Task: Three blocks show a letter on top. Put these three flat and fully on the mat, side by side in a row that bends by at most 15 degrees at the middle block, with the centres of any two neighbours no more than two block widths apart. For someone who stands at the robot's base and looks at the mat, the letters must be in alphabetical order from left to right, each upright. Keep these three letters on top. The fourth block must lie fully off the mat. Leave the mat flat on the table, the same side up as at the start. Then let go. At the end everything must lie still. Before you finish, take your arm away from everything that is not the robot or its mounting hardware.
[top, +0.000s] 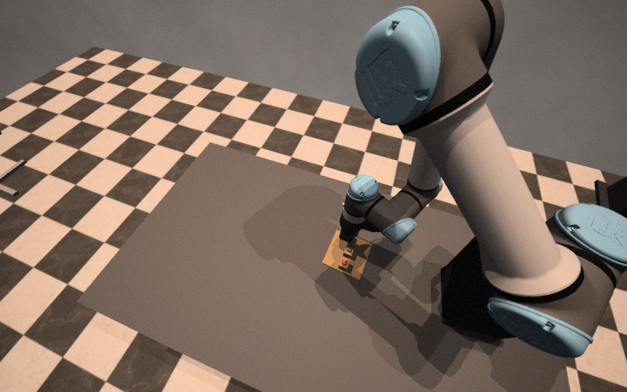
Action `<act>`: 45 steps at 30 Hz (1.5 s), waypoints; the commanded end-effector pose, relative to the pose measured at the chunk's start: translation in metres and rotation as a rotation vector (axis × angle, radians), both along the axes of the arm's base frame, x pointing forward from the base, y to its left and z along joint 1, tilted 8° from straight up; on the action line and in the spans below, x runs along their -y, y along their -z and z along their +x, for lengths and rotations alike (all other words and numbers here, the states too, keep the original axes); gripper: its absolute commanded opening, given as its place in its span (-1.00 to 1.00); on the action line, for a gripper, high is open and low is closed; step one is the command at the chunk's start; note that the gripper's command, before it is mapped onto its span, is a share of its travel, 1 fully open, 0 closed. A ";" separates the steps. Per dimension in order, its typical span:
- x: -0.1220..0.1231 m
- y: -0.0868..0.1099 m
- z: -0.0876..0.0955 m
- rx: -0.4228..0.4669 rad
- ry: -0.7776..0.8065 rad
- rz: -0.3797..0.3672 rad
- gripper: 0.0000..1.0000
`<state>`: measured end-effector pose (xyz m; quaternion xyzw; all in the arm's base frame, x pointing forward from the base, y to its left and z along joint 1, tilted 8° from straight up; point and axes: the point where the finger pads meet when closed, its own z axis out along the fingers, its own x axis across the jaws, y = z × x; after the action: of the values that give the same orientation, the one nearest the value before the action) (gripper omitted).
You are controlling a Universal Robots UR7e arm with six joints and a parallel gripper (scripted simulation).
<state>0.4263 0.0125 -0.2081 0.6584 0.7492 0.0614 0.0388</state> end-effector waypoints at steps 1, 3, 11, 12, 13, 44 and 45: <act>0.000 0.000 0.002 0.003 -0.001 -0.002 0.14; 0.000 0.000 0.002 0.003 -0.001 -0.002 0.14; 0.000 0.000 0.002 0.003 -0.001 -0.002 0.50; 0.000 0.000 0.002 0.003 -0.001 -0.002 0.50; 0.000 0.000 0.002 0.003 -0.001 -0.002 0.50; 0.002 -0.030 -0.005 0.000 0.001 -0.001 0.74; 0.002 -0.030 -0.005 0.000 0.001 -0.001 0.74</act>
<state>0.4243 0.0120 -0.1911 0.6582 0.7493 0.0615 0.0395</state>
